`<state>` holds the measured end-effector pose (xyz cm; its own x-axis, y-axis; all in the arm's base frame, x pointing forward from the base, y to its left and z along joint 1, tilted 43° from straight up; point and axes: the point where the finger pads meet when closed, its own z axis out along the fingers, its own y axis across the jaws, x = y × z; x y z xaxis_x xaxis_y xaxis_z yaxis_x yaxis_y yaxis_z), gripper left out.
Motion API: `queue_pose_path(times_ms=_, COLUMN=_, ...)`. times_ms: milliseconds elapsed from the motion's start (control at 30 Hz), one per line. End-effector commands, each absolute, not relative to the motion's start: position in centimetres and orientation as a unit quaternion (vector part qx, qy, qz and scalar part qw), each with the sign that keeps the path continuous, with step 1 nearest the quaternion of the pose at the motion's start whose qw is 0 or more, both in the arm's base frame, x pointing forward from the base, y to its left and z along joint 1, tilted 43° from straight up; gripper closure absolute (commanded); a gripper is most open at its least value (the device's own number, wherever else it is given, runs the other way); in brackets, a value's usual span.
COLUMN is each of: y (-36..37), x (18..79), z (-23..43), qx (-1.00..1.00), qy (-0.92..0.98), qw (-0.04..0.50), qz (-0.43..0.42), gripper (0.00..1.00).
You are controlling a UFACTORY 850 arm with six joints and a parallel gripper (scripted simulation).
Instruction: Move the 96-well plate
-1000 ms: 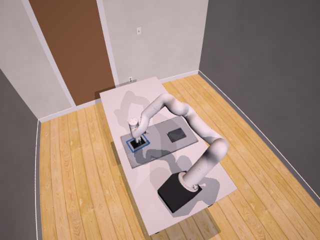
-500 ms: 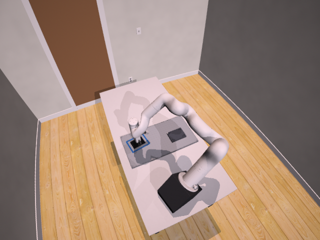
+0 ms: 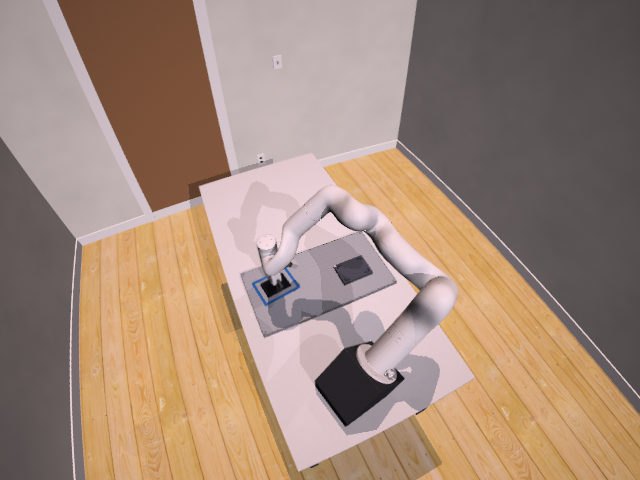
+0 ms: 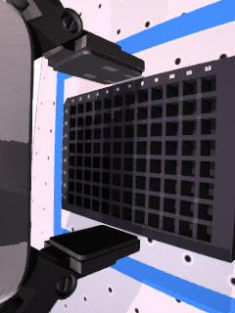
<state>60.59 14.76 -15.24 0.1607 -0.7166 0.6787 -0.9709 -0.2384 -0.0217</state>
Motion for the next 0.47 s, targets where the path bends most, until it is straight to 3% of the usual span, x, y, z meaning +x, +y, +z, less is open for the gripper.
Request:
queue_pose_path(times_ms=0, y=15.31, x=60.53, z=-14.65, qx=0.730, qy=-0.578, qw=0.216, qz=0.293, gripper=0.00)
queue_pose_path(times_ms=433, y=15.49, x=60.48, z=-14.46, qx=0.730, qy=-0.578, qw=0.216, qz=0.293, gripper=0.00)
